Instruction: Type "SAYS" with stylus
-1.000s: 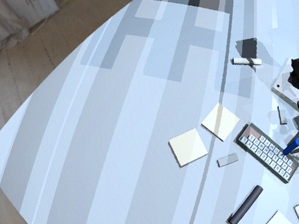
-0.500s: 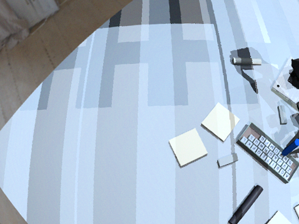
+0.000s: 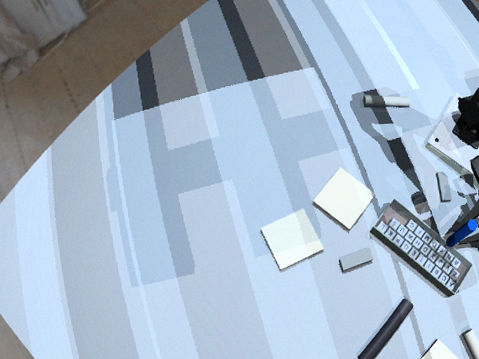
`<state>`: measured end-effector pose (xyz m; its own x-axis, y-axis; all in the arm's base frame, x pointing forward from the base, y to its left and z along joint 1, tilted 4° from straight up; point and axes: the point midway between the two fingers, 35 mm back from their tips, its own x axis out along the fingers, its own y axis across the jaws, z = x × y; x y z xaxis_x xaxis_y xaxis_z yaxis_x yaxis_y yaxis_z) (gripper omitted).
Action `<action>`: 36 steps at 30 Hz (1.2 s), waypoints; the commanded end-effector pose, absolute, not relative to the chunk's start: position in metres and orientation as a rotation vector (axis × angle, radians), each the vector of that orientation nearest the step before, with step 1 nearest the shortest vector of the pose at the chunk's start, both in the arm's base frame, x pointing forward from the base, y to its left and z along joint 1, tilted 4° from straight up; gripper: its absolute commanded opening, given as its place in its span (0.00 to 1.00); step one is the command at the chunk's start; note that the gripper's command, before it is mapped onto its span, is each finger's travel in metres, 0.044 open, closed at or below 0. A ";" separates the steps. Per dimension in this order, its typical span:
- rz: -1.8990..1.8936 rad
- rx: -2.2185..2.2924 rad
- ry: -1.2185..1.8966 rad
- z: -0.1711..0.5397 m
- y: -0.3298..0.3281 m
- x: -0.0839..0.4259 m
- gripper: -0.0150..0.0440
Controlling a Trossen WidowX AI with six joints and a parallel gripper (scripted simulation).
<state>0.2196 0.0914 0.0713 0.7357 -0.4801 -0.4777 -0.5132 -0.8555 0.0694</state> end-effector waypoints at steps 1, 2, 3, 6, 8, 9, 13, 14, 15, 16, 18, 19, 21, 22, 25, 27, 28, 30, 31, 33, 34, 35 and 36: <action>0.744 -2.854 0.812 0.089 0.094 0.221 0.39; 0.744 -2.854 0.812 0.090 0.094 0.221 0.39; 0.744 -2.854 0.812 0.090 0.094 0.221 0.39; 0.744 -2.854 0.812 0.090 0.094 0.221 0.39; 0.744 -2.854 0.812 0.090 0.094 0.221 0.39; 0.744 -2.854 0.812 0.090 0.094 0.221 0.39; 0.744 -2.854 0.812 0.090 0.094 0.221 0.39; 0.744 -2.854 0.812 0.090 0.094 0.221 0.39; 0.744 -2.854 0.812 0.090 0.094 0.221 0.39; 0.744 -2.854 0.812 0.090 0.094 0.221 0.39; 0.744 -2.854 0.812 0.090 0.094 0.221 0.39; 0.744 -2.854 0.812 0.090 0.094 0.221 0.39; 0.744 -2.854 0.812 0.090 0.094 0.221 0.39; 0.744 -2.854 0.812 0.090 0.094 0.221 0.39; 0.744 -2.854 0.812 0.090 0.094 0.221 0.39; 0.755 -2.858 0.820 0.088 0.092 0.220 0.40; 0.753 -2.851 0.834 0.088 0.090 0.221 0.39; 0.744 -2.825 0.887 0.090 0.084 0.224 0.36; 0.739 -2.810 0.916 0.091 0.081 0.226 0.35; 0.728 -2.780 0.974 0.093 0.074 0.229 0.33; 0.722 -2.764 1.002 0.094 0.070 0.231 0.32; 0.717 -2.748 1.030 0.095 0.067 0.232 0.31; 0.711 -2.732 1.056 0.096 0.063 0.234 0.30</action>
